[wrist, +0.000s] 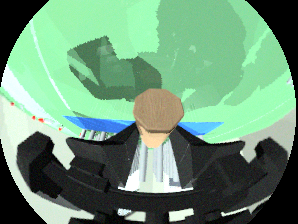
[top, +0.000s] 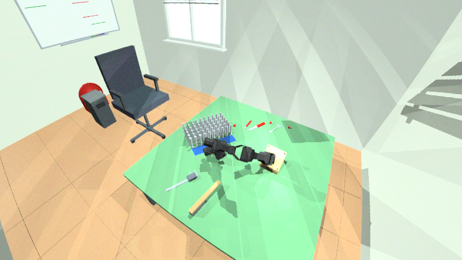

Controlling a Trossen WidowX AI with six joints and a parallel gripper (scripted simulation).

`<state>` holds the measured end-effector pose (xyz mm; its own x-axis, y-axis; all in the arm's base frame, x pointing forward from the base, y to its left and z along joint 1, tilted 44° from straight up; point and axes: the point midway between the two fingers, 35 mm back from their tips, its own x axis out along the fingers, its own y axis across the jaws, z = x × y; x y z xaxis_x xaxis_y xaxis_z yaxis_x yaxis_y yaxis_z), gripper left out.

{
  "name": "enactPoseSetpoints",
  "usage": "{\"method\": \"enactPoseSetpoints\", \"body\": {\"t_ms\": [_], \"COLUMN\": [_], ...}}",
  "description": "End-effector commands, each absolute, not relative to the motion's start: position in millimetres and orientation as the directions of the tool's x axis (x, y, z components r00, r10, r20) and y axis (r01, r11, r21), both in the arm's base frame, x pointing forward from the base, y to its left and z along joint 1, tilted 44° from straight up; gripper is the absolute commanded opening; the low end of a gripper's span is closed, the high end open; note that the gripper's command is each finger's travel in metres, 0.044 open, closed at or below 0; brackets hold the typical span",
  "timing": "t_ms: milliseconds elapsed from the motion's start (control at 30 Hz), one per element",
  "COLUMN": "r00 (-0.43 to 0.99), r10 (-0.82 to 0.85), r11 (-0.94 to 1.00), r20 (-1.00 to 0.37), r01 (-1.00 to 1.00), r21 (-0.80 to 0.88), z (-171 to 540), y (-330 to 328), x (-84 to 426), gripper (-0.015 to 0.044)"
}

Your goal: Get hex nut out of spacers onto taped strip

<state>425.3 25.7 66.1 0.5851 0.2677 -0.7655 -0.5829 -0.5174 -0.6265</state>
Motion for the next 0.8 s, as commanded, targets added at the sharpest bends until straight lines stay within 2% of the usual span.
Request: {"method": "enactPoseSetpoints", "body": {"t_ms": [0,767], "r00": [0.591,0.590], "r10": [0.263,0.264], "r11": [-0.513,-0.513], "r20": [-0.763,-0.763], "r01": [-0.584,-0.585], "r21": [-0.629,-0.629], "z": [68.6,72.7], "y": [26.7,36.5], "x": [423.4,410.4], "gripper": [0.0000,0.0000]}}
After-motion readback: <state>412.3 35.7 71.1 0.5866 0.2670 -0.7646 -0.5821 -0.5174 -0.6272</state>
